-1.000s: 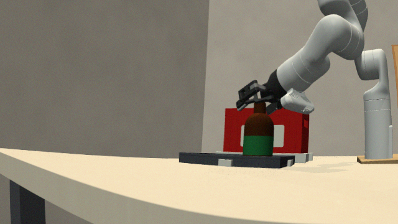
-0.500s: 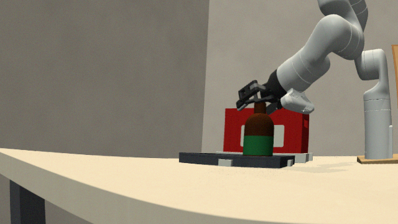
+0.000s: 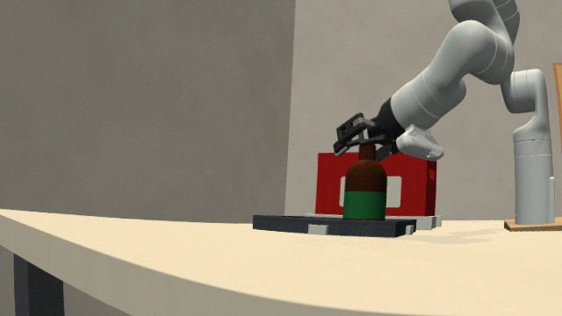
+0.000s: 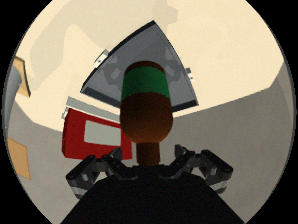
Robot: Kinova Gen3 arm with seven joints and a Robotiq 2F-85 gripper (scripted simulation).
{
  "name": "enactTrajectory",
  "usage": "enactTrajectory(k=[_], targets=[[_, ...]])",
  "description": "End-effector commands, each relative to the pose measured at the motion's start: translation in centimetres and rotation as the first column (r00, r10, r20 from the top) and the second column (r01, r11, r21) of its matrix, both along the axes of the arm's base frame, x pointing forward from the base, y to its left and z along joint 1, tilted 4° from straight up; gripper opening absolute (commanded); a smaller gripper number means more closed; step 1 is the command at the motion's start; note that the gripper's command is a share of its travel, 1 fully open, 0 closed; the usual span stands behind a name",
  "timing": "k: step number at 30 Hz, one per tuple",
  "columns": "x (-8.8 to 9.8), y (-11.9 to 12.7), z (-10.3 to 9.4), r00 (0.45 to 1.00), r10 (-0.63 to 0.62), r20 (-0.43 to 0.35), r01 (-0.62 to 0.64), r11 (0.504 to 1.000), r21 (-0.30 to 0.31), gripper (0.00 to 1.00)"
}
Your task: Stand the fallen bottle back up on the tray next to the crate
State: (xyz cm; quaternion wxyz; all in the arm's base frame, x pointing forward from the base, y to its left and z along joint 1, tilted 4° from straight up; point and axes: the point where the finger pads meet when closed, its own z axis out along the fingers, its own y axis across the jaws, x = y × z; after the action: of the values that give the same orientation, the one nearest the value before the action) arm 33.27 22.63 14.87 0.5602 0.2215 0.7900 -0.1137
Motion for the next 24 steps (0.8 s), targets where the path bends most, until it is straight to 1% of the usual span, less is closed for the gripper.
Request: enactTrajectory(k=[1,15,24], targets=[[0.01,0.01,0.06,1.0,0.0,0.001,0.0,1.0,0.001,1.0],[0.01,0.0,0.16,1.0,0.0,0.001,0.0,1.0,0.001,1.0],[-0.01,-0.04,0.86,1.0,0.0,0.001,0.0,1.0,0.001,1.0]])
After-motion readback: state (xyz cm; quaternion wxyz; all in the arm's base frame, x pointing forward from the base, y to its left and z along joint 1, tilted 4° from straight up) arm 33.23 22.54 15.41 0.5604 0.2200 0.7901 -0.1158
